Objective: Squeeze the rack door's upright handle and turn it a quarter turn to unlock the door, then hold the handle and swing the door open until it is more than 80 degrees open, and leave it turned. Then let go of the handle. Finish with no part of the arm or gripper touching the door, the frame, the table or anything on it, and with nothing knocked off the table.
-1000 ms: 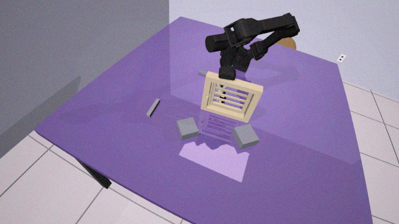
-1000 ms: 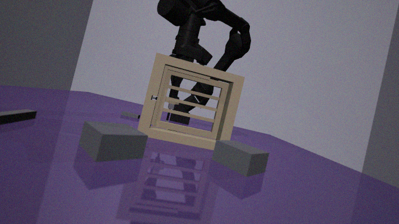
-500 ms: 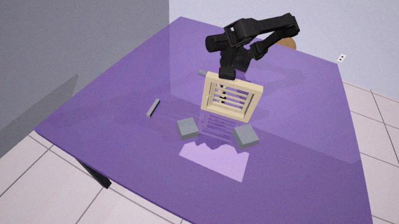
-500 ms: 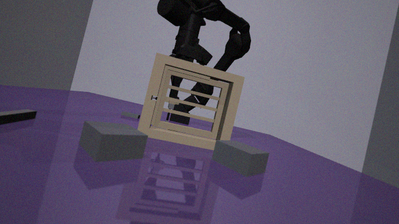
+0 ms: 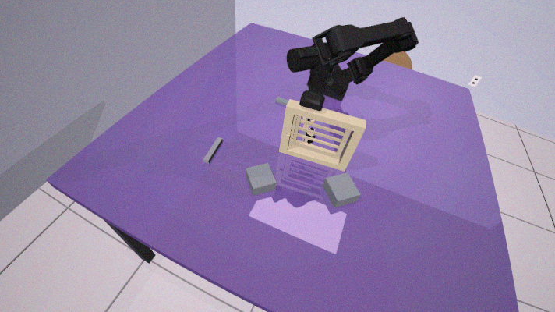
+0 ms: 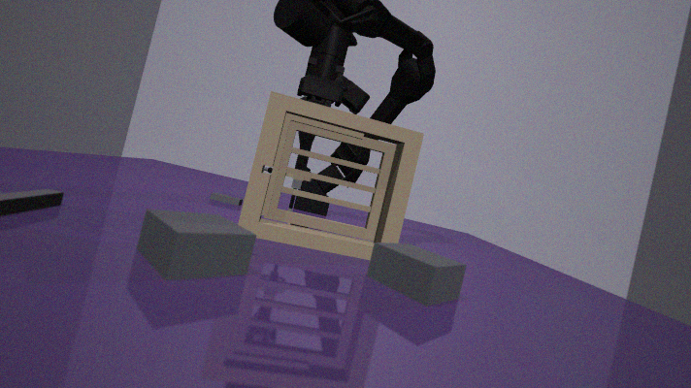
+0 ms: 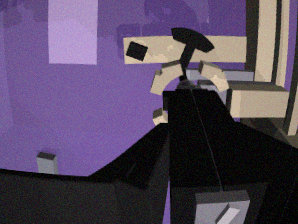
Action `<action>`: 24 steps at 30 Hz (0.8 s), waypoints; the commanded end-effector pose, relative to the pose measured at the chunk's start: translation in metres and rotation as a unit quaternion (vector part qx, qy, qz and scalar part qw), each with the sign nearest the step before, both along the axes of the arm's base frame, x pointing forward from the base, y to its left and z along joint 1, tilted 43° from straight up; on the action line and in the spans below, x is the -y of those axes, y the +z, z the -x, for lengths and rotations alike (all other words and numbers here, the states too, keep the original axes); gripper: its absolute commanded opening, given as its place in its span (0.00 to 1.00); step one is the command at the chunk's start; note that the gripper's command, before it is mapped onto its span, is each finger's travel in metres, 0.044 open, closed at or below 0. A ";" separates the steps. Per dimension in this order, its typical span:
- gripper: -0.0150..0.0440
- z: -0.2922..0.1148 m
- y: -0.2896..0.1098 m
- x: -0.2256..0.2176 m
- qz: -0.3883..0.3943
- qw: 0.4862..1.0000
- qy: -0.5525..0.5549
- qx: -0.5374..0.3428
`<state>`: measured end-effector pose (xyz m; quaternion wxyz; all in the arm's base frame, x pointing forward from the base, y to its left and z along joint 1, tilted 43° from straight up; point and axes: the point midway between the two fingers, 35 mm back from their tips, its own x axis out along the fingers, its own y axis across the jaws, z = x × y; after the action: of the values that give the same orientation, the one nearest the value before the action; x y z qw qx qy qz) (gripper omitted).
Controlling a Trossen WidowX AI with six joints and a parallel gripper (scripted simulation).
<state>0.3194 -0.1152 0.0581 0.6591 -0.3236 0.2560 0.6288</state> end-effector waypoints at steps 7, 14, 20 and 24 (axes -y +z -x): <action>0.30 0.014 0.003 -0.006 -0.011 0.993 -0.084 -0.078; 0.30 0.026 0.006 -0.011 -0.017 0.982 -0.138 -0.127; 0.30 0.038 0.011 -0.017 -0.021 0.969 -0.183 -0.167; 0.30 0.046 0.014 -0.022 -0.024 0.958 -0.210 -0.192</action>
<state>0.2789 -0.0976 0.0694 0.7155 -0.1450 0.4078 0.5484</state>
